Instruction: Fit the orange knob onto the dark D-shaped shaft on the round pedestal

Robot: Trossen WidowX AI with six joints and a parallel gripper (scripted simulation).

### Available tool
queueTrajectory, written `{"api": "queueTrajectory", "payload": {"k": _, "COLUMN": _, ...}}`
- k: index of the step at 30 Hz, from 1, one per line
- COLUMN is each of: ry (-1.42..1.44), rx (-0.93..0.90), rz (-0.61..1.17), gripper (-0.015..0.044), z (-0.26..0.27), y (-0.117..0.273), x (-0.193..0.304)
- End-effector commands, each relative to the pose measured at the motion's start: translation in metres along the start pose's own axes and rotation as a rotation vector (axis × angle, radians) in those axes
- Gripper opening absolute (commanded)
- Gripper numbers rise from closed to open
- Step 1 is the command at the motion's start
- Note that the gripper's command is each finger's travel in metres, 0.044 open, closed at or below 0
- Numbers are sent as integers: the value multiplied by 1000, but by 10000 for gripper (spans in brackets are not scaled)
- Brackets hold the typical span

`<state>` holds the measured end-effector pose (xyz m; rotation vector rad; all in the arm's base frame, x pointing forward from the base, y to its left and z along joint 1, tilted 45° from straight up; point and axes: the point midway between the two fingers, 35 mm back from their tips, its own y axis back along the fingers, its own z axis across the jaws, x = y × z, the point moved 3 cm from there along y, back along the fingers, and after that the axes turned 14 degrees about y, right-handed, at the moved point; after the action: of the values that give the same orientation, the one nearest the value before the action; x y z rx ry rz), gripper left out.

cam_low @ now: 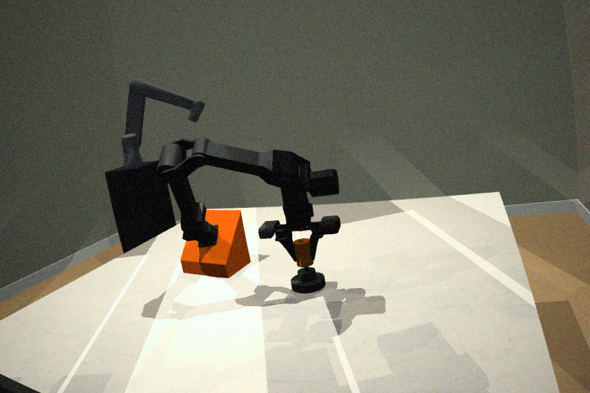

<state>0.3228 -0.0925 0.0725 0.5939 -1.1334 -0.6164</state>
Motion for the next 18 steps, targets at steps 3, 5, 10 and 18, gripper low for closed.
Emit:
{"api": "queueTrajectory", "payload": {"k": 3, "ry": 1, "rx": 0, "rz": 4, "gripper": 0, "z": 0, "y": -1, "x": 0}}
{"api": "queueTrajectory", "payload": {"k": 5, "ry": 1, "rx": 0, "rz": 4, "gripper": 0, "z": 0, "y": -1, "x": 0}}
{"api": "queueTrajectory", "payload": {"k": 10, "ry": 1, "rx": 0, "rz": 4, "gripper": 0, "z": 0, "y": 4, "x": 0}}
{"api": "queueTrajectory", "payload": {"k": 18, "ry": 200, "rx": 0, "rz": 4, "gripper": 0, "z": -1, "y": 4, "x": 1}}
